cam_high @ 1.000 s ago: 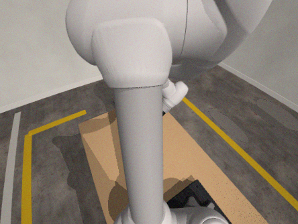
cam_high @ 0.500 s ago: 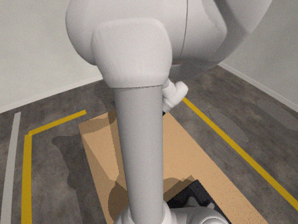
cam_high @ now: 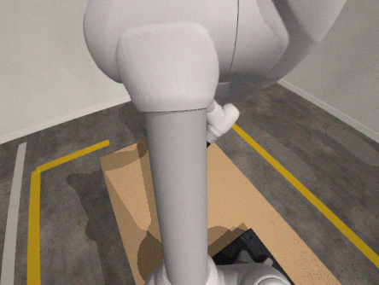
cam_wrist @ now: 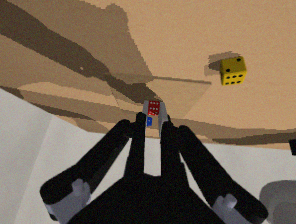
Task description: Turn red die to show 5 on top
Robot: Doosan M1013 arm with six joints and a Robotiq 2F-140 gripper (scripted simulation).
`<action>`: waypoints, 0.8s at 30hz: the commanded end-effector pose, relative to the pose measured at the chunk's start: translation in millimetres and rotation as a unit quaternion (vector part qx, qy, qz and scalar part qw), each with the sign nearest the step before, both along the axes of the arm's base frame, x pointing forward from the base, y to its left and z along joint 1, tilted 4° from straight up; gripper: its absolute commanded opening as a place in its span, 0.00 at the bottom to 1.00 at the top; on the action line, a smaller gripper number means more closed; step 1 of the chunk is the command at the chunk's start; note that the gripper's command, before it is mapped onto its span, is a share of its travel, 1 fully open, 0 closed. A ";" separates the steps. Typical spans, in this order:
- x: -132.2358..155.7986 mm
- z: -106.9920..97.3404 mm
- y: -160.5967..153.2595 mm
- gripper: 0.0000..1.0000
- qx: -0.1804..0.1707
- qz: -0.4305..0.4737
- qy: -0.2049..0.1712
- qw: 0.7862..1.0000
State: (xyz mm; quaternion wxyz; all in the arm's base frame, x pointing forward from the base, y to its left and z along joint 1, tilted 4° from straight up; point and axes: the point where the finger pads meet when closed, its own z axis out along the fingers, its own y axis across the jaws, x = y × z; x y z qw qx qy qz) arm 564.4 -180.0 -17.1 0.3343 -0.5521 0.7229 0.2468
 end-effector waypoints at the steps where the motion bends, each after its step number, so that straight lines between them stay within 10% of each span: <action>1: 0.0 0.2 0.0 0.09 0.000 0.000 0.000 1.000; 24: 0.0 0.2 0.0 0.17 0.000 0.000 0.000 1.000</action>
